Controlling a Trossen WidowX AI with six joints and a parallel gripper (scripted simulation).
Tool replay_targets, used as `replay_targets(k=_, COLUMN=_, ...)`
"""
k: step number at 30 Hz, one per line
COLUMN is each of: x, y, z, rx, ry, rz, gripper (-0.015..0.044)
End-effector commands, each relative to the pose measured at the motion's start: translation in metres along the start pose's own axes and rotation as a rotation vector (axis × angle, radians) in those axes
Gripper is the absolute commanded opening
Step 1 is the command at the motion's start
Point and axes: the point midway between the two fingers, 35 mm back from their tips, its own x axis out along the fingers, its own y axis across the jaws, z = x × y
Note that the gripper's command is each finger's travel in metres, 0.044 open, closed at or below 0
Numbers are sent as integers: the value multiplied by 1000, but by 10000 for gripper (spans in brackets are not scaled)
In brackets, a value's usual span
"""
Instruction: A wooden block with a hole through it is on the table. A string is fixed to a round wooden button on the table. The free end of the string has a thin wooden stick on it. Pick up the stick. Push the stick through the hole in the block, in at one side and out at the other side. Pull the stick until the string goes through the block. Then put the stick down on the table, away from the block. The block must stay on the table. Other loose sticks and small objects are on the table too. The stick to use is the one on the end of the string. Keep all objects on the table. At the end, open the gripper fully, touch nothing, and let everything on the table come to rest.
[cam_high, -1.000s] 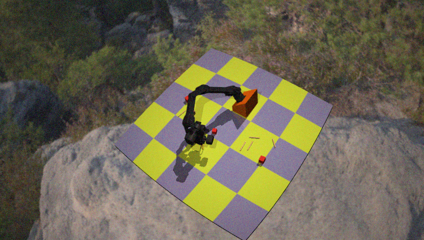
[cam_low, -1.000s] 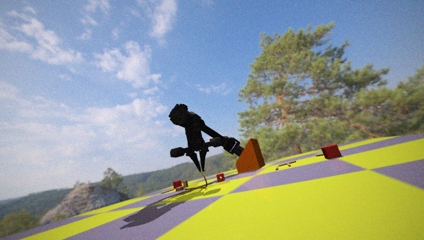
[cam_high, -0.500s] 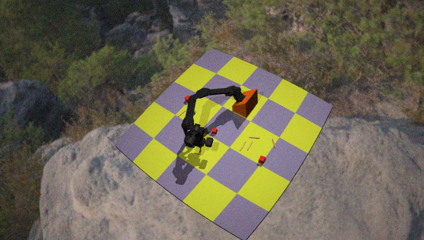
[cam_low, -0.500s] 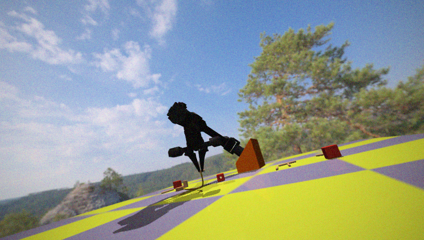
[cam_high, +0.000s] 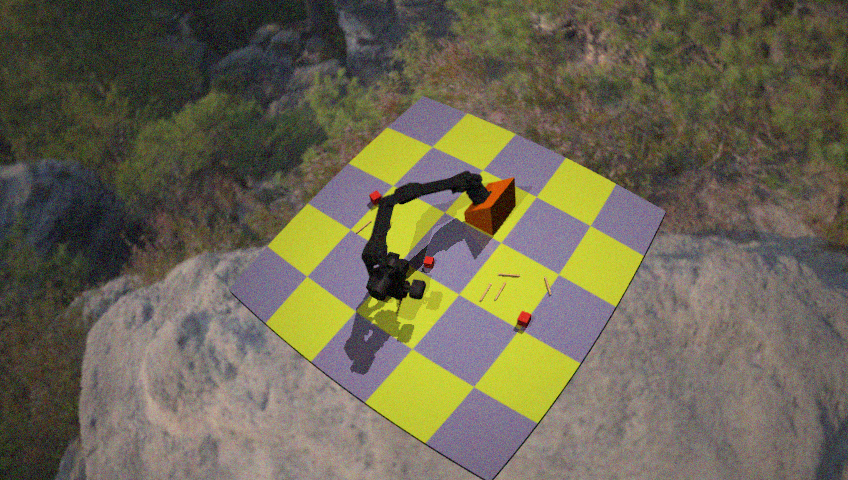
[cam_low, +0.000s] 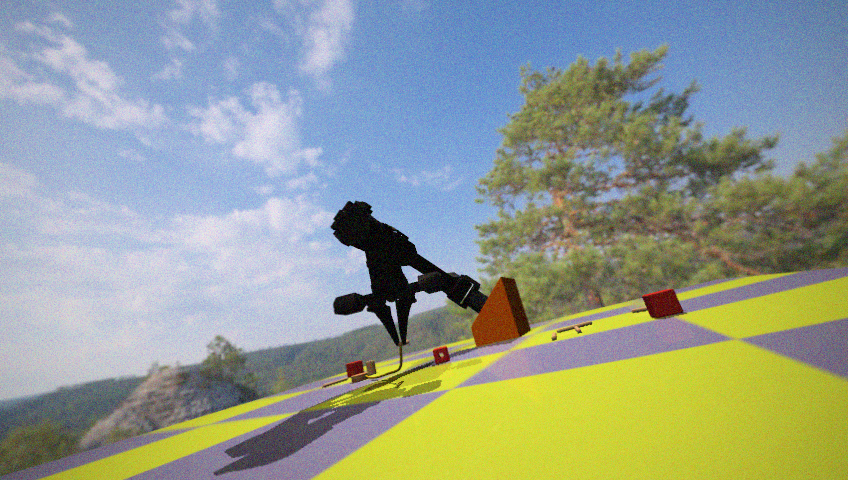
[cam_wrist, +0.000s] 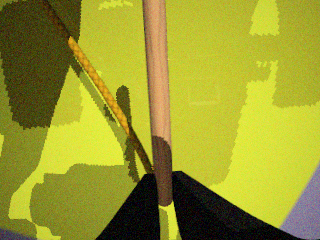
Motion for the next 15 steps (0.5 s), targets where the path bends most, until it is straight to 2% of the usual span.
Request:
replay_targets(k=1, x=-1, y=1, z=-3, rx=8, ry=8, rz=2, gripper=0)
replay_targets(k=15, x=9, y=-8, z=0, rx=8, ry=8, rz=2, gripper=0)
